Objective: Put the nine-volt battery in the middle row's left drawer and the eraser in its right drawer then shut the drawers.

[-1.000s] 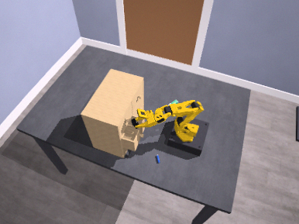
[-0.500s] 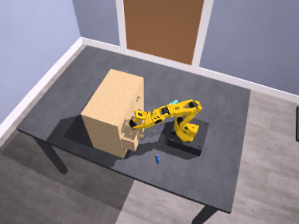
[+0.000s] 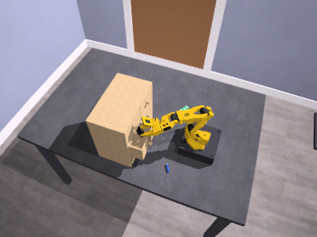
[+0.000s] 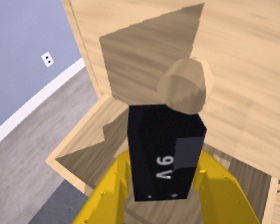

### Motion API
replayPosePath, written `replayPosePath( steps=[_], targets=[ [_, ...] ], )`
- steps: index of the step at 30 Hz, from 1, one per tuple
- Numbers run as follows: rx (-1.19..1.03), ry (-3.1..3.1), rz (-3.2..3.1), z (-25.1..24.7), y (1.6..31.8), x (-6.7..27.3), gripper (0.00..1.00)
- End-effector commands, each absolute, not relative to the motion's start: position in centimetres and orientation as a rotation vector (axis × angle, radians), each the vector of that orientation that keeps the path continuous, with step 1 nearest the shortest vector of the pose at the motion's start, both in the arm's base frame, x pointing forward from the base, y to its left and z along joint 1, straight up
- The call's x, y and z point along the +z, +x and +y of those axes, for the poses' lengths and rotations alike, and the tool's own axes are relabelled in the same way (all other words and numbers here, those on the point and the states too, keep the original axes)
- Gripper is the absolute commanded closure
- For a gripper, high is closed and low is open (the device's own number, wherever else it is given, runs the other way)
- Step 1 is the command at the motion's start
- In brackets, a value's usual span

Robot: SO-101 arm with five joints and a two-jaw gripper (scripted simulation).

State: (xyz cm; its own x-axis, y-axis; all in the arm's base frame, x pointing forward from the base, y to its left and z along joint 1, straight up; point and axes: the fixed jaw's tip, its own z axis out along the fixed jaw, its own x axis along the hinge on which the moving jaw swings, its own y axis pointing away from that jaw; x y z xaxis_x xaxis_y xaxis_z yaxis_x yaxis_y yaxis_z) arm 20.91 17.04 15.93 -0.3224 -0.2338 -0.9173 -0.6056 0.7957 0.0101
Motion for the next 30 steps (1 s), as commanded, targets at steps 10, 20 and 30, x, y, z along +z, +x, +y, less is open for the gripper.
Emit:
replayPosePath(
  steps=[10, 20, 30],
  targets=[
    [0.430, -0.607, 1.849, 17.00, 21.58, 18.00, 1.00],
    [0.430, -0.607, 1.849, 17.00, 21.58, 18.00, 1.00],
    [0.428, -0.605, 1.850, 16.94, 21.61, 18.30, 1.00]
  ],
)
